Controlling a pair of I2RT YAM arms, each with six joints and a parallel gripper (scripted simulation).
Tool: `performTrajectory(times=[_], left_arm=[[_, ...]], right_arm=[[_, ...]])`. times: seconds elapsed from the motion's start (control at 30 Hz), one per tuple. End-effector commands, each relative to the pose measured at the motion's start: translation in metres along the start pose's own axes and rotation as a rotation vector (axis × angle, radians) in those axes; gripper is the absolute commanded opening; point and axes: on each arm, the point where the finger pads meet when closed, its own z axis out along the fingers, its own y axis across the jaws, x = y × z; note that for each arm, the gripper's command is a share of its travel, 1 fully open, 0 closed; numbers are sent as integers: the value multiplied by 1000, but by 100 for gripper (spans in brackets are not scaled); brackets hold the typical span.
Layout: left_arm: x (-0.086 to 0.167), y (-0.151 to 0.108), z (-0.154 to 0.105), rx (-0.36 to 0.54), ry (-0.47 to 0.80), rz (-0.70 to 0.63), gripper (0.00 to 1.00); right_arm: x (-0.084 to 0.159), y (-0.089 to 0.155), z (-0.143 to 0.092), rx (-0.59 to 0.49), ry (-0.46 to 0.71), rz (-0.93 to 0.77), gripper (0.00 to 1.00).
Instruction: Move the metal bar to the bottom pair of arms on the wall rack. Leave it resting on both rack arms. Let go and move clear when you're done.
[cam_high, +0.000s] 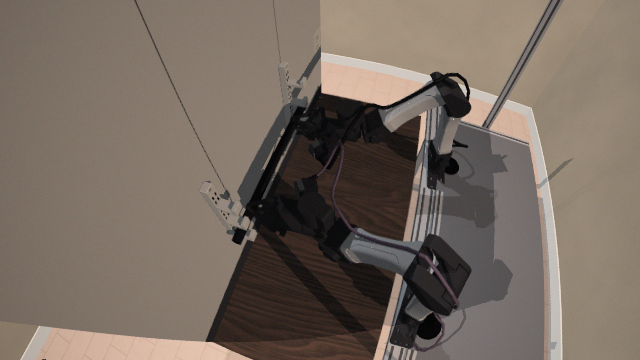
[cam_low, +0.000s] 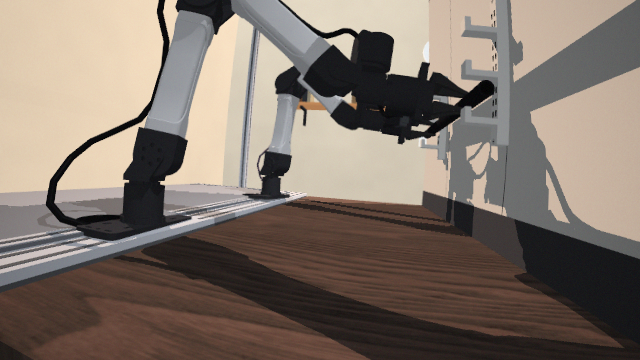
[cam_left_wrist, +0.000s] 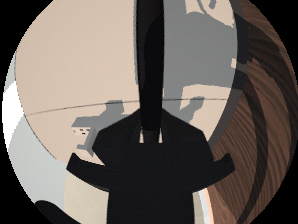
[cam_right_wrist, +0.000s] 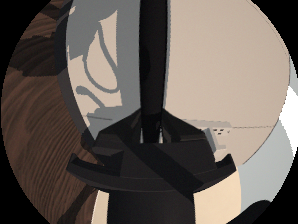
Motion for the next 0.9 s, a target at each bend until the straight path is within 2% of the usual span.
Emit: performTrajectory(times=[0.0, 0.87], left_arm=[[-7, 42, 3, -116, -27, -1, 0], [-8, 40, 11, -116, -27, -1, 0]], right_arm=[[-7, -38, 3, 101, -29, 15, 0], [-7, -36, 12, 101, -29, 15, 0]])
